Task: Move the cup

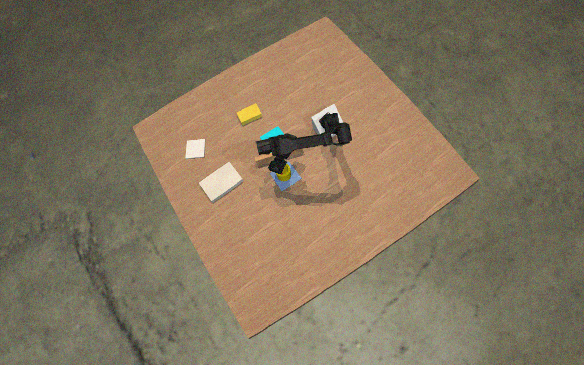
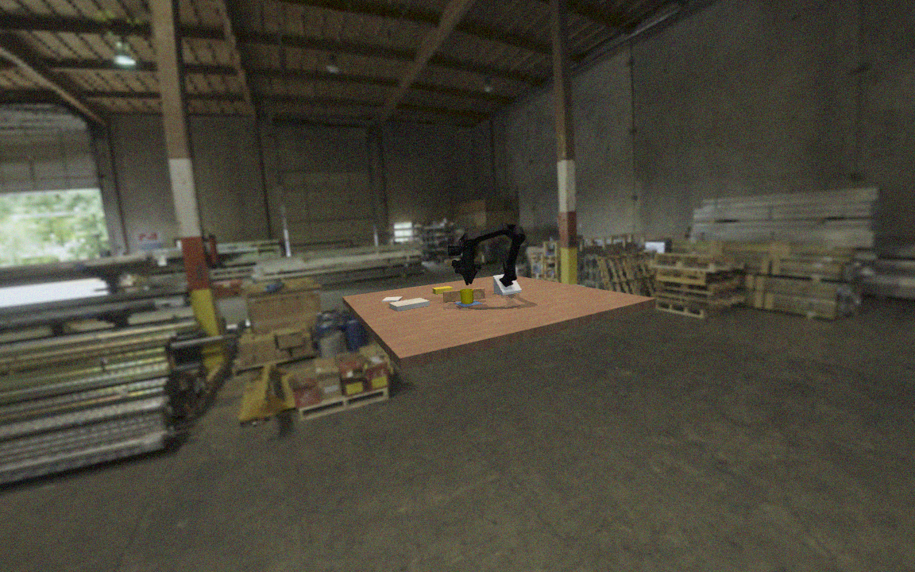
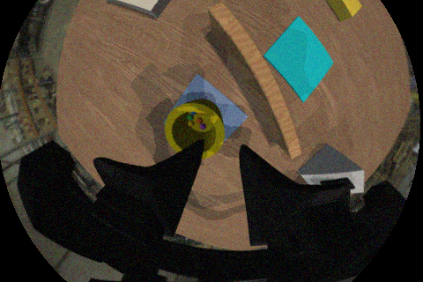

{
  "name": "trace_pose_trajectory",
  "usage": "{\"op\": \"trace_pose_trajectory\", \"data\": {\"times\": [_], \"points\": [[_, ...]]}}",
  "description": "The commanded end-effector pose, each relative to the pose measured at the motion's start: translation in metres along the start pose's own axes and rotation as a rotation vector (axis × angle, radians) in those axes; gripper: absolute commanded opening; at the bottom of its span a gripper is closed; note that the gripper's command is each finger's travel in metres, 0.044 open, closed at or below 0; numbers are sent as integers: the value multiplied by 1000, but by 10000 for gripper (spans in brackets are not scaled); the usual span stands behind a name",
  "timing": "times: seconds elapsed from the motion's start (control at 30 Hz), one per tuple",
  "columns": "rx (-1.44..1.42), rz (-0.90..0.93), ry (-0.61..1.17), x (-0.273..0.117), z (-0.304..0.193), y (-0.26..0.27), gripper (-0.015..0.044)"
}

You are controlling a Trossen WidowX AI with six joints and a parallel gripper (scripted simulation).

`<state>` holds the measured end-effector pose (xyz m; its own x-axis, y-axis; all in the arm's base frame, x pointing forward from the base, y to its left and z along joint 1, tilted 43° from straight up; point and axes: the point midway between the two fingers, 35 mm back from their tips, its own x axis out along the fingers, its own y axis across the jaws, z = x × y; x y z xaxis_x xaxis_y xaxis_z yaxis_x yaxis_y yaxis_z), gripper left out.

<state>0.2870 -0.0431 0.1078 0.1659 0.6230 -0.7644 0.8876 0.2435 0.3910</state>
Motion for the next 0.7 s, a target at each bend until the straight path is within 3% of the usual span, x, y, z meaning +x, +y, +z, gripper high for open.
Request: {"op": "trace_pose_trajectory", "data": {"times": [0.0, 0.67], "points": [[65, 6, 42, -3, -2, 1, 167], [65, 6, 41, 19, -2, 3, 167]]}}
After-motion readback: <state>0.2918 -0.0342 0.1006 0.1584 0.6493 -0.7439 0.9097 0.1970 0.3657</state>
